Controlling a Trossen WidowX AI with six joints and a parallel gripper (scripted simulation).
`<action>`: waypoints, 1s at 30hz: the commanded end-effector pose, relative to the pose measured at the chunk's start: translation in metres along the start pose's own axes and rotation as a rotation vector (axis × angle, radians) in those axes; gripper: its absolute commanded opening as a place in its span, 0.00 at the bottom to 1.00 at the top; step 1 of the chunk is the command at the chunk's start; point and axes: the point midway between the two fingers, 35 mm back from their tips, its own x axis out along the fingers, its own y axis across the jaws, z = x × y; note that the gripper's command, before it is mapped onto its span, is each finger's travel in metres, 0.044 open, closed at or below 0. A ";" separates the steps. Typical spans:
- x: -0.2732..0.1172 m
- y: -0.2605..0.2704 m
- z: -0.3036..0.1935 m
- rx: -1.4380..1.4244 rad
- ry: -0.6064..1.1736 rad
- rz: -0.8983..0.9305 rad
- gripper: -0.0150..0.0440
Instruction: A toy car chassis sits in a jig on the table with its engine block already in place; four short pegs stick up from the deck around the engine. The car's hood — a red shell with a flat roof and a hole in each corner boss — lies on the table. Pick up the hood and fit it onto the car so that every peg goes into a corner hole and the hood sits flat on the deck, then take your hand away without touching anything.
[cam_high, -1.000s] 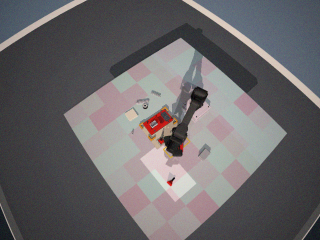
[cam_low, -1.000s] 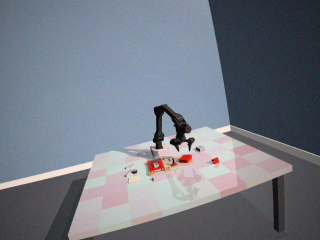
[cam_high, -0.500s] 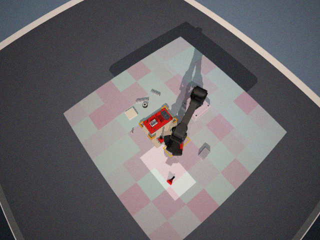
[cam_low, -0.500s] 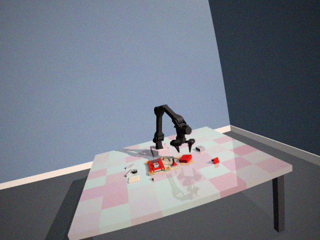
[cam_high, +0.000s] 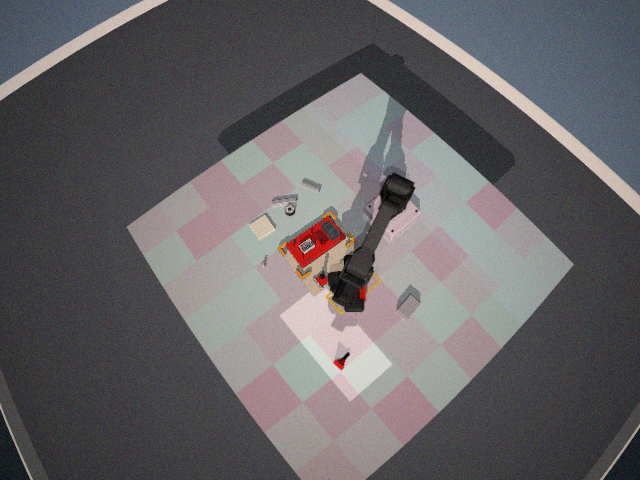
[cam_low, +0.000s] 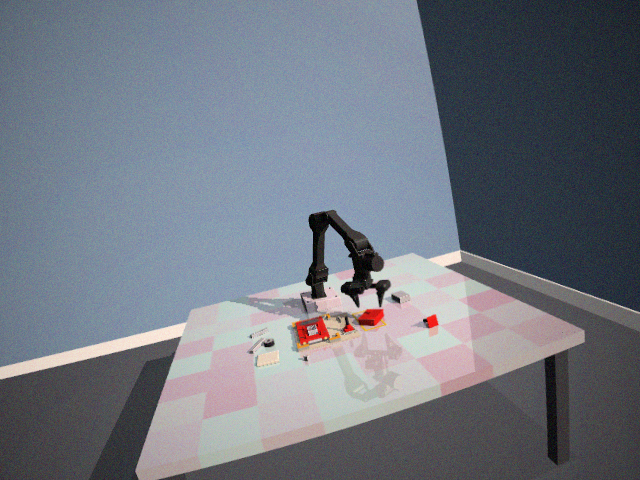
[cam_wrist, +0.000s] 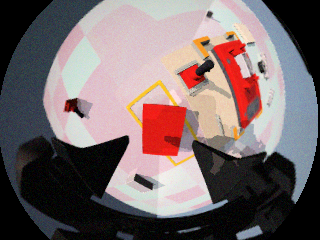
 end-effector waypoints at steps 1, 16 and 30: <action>0.005 -0.002 -0.001 0.005 0.000 -0.009 1.00; 0.014 -0.002 -0.001 0.005 0.001 -0.009 1.00; 0.023 -0.002 -0.001 0.005 0.001 -0.009 1.00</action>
